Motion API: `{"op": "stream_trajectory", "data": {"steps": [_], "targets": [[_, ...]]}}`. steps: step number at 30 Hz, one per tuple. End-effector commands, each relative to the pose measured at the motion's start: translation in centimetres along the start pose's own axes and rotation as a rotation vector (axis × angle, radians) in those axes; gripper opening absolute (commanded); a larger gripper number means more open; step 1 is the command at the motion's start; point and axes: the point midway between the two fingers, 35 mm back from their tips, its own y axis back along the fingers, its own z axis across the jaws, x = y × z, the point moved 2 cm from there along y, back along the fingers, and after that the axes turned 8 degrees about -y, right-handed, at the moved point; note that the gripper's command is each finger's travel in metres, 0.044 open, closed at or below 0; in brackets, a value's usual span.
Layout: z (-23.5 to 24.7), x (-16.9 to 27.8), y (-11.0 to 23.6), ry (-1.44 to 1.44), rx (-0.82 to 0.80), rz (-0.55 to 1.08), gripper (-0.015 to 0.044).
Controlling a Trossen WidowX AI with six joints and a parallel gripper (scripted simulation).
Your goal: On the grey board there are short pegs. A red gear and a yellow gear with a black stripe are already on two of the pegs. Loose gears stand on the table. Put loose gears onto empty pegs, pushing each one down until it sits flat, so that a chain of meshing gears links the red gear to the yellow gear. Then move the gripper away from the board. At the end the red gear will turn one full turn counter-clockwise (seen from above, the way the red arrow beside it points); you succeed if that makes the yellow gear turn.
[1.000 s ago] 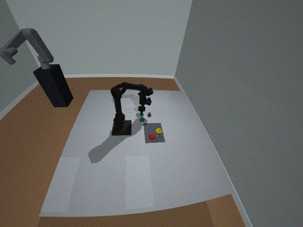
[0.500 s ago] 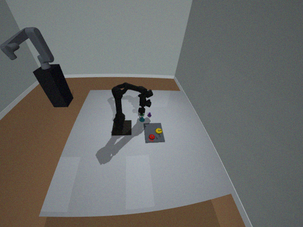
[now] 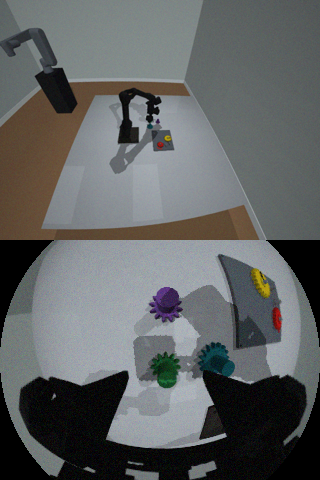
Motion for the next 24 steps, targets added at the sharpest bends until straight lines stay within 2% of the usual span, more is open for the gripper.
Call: {"op": "stream_trajectory", "data": {"steps": [1,15,24], "targets": [[-0.05,0.11,-0.22,-0.006,0.0,0.006,0.044],[-0.05,0.11,-0.22,-0.006,0.0,0.006,0.0072],[-0.05,0.11,-0.22,-0.006,0.0,0.006,0.0]]}}
